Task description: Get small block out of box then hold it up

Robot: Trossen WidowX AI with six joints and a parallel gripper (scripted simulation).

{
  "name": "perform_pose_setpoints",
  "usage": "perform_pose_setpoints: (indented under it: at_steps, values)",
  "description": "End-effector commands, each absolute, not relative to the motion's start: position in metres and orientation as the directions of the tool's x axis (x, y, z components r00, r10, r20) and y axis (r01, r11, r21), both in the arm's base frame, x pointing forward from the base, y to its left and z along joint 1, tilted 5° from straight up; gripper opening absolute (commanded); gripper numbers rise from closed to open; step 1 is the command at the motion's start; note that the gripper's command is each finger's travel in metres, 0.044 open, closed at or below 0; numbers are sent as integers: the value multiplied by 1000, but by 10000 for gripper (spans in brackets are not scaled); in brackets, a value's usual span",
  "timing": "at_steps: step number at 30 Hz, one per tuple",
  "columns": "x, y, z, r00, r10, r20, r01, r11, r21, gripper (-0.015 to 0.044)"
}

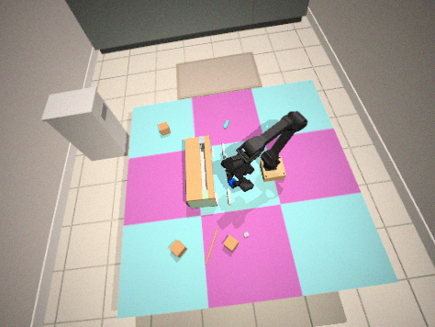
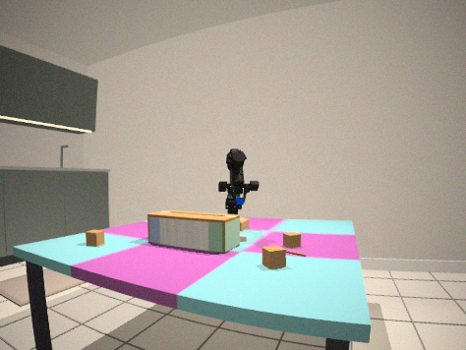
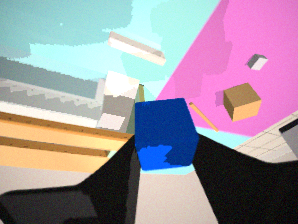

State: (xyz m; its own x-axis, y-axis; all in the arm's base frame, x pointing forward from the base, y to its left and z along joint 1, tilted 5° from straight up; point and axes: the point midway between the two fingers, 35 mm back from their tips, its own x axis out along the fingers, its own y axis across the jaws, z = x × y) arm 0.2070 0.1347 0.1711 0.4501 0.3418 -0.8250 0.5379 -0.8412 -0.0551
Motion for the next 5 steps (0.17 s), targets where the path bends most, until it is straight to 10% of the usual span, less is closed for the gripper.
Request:
perform_pose_setpoints:
  at_steps: [1,5]
  values:
    - [206,135,171,446,346,-826,544,-837,-56,0]
    - [206,135,171,446,346,-826,544,-837,-56,0]
